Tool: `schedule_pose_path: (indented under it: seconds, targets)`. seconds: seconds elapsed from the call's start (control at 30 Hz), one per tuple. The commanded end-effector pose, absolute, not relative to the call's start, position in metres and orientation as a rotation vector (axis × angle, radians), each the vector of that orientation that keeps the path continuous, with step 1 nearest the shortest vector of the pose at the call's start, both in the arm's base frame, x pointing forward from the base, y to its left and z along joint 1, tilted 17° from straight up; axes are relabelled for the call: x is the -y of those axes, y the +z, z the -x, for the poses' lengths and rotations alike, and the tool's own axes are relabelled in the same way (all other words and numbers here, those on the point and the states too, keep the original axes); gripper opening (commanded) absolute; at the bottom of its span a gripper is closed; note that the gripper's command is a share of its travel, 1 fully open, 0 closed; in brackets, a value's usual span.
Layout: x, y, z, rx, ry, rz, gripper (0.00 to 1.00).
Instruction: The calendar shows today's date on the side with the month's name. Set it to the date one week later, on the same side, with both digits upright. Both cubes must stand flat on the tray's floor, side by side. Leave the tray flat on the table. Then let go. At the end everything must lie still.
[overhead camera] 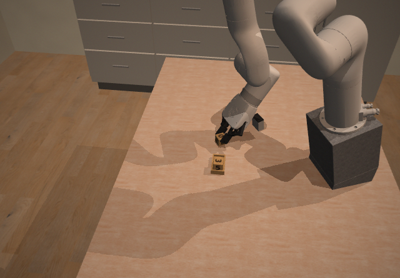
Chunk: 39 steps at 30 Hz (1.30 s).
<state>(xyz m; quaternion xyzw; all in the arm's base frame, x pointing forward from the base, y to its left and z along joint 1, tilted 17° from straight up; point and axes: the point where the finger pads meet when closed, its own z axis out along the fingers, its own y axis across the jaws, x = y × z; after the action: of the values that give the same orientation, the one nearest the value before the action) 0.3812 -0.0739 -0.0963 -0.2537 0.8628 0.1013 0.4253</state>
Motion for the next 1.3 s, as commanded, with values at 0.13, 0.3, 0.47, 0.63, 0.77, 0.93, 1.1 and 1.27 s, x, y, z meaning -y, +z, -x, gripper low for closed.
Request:
schedule_pose_path:
  seconds: [0.13, 0.3, 0.47, 0.63, 0.77, 0.93, 1.1, 1.27]
  targets:
    - [0.0748, -0.0958, -0.3816, -2.157, 0.251, 0.634, 0.29]
    - [0.0748, -0.0958, -0.3816, -2.157, 0.251, 0.634, 0.29]
    - [0.0748, -0.0958, -0.3816, -2.157, 0.251, 0.634, 0.29]
    - [0.0748, -0.0958, -0.3816, -2.157, 0.251, 0.634, 0.29]
    - [0.0747, -0.0963, -0.3817, -2.157, 0.251, 0.634, 0.29]
    - [0.0746, -0.0976, -0.3821, -2.157, 0.251, 0.634, 0.29]
    - [0.0744, -0.0992, -0.3825, -2.157, 0.251, 0.634, 0.29]
    - [0.0742, -0.1007, -0.3829, -2.157, 0.251, 0.634, 0.29]
